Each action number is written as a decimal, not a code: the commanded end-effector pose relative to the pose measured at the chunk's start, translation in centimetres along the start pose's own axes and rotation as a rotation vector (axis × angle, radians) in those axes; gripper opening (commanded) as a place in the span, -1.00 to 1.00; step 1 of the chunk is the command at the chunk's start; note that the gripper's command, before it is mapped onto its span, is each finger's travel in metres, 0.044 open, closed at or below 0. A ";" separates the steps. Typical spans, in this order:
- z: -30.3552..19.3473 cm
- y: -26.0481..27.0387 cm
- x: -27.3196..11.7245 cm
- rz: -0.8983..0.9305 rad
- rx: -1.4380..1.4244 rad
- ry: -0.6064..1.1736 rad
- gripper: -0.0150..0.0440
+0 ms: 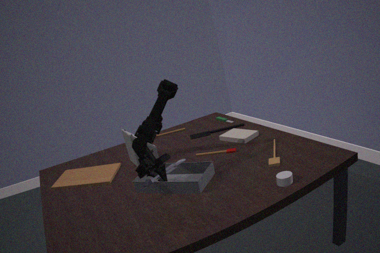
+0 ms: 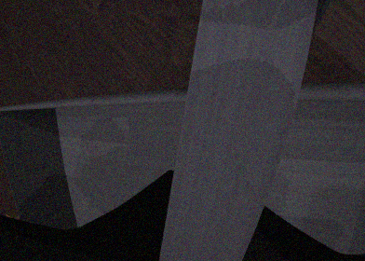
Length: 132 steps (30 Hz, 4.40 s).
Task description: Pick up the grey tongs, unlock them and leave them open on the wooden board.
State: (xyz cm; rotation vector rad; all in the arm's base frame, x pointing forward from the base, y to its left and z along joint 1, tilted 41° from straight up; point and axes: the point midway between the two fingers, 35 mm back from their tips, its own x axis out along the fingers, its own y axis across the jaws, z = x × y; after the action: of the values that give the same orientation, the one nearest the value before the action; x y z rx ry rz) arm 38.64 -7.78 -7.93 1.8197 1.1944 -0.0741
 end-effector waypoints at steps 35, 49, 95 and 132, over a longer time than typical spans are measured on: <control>0.3 3.6 -6.2 -0.289 0.011 -0.030 -1.00; -0.6 3.3 -6.7 -0.513 0.000 -0.011 -1.00; 12.2 -15.3 -24.5 -0.511 0.476 -0.158 -1.00; 6.7 -34.8 -37.1 -0.494 0.882 -0.288 -1.00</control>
State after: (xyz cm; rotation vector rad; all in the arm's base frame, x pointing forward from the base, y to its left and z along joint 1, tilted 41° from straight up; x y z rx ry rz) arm -2.43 -35.09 -15.94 2.0470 1.4924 -1.2424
